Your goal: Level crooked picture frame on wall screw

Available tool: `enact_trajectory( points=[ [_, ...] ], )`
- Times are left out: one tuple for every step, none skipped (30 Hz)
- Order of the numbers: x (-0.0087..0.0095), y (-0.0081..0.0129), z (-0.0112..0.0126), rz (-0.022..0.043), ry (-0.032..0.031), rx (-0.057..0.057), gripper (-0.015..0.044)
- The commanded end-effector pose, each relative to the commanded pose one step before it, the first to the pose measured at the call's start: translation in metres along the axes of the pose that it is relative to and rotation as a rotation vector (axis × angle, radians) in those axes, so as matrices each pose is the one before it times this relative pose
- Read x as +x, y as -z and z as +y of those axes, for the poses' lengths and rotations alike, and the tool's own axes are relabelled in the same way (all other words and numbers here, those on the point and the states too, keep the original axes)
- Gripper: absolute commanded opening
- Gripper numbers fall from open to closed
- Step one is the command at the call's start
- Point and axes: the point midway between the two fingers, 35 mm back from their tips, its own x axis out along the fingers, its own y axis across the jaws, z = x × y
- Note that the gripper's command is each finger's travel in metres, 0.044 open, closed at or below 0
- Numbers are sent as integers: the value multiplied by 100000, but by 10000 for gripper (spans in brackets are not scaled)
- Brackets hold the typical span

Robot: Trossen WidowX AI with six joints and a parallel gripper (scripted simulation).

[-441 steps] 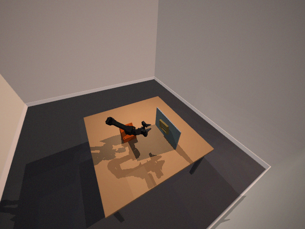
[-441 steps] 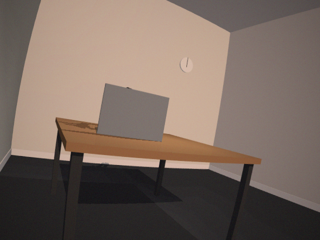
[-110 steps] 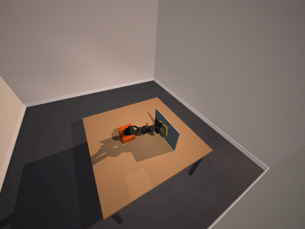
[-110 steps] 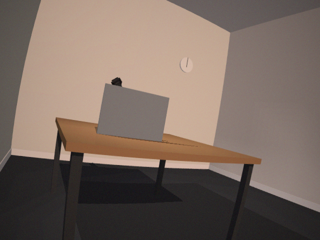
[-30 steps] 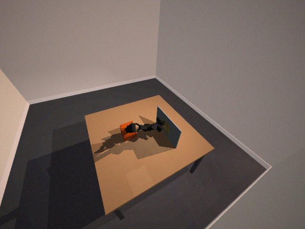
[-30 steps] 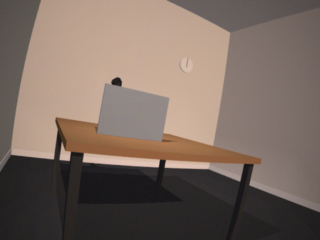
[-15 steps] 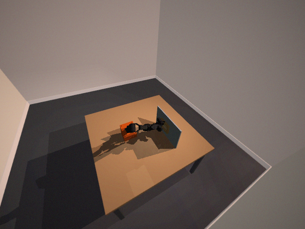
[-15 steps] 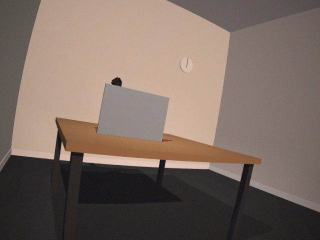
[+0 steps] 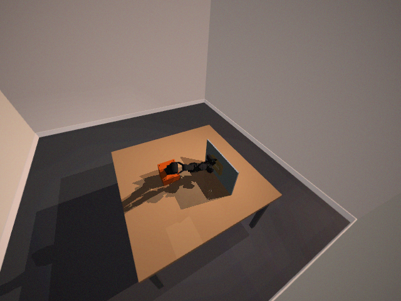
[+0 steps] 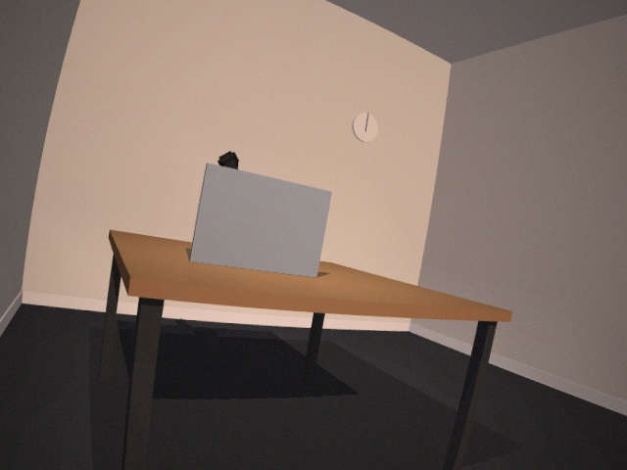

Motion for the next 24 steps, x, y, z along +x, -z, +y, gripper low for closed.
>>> enact_trajectory(
  points=[
    [2,10,-22,26,65,-294,210],
    [0,0,0,0,0,0,236],
    [0,0,0,0,0,0,260],
    [0,0,0,0,0,0,260],
    [0,0,0,0,0,0,260],
    [0,0,0,0,0,0,260],
    [-143,-47,6,6,2,-217,260],
    [-428,-133,16,17,6,-651,260],
    [-713,-194,19,28,10,-1084,260],
    [-903,-198,10,37,13,-1377,260],
    [-901,-144,-6,37,13,-1384,260],
    [-891,-90,-20,38,13,-1383,260],
    [-877,-37,-34,38,12,-1382,260],
    [-861,14,-47,39,12,-1380,260],
    [-842,64,-59,39,12,-1379,260],
    [-821,112,-70,40,12,-1378,260],
    [-793,158,-81,40,11,-1368,260],
    [-768,202,-92,40,11,-1369,260],
    [-585,188,-79,32,8,-1077,260],
    [-343,125,-50,19,5,-646,260],
    [-113,44,-17,6,2,-215,260],
    [0,0,0,0,0,0,260],
    [666,-495,220,-776,-165,1353,260],
    [-238,-138,107,29,10,-56,260]
  ],
)
